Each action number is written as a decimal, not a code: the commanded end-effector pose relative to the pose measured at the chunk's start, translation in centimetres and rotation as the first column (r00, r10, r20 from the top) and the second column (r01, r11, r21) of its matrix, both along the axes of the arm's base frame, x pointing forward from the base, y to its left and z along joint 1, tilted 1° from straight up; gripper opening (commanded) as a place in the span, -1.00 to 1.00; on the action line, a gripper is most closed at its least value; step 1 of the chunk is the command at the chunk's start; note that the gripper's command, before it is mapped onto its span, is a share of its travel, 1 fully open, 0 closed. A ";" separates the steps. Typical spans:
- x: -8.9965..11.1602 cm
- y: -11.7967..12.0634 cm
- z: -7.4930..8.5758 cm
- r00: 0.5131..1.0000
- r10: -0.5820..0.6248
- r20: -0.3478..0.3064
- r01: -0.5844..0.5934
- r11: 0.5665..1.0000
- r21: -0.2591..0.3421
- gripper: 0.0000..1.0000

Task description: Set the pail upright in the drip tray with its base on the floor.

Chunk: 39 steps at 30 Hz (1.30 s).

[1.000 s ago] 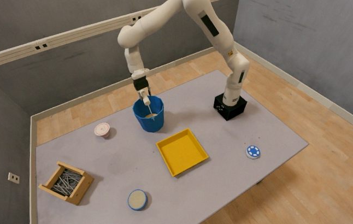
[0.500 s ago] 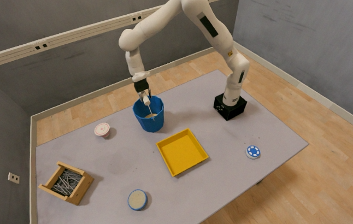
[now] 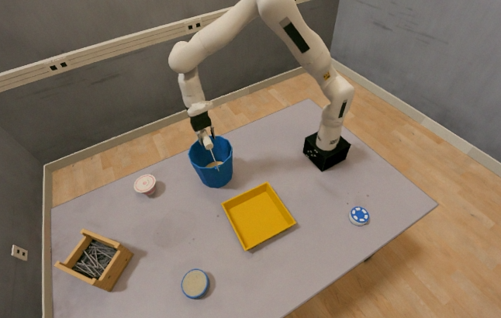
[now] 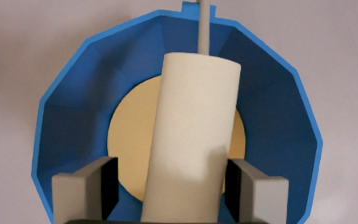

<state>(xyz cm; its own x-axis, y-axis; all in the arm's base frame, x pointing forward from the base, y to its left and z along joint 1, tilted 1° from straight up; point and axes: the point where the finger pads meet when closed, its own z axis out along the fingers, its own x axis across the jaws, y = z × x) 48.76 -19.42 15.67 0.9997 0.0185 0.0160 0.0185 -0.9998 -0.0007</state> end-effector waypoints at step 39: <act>0.0 0.0 0.1 1.000 0.000 0.002 0.000 1.000 -0.001 -1.00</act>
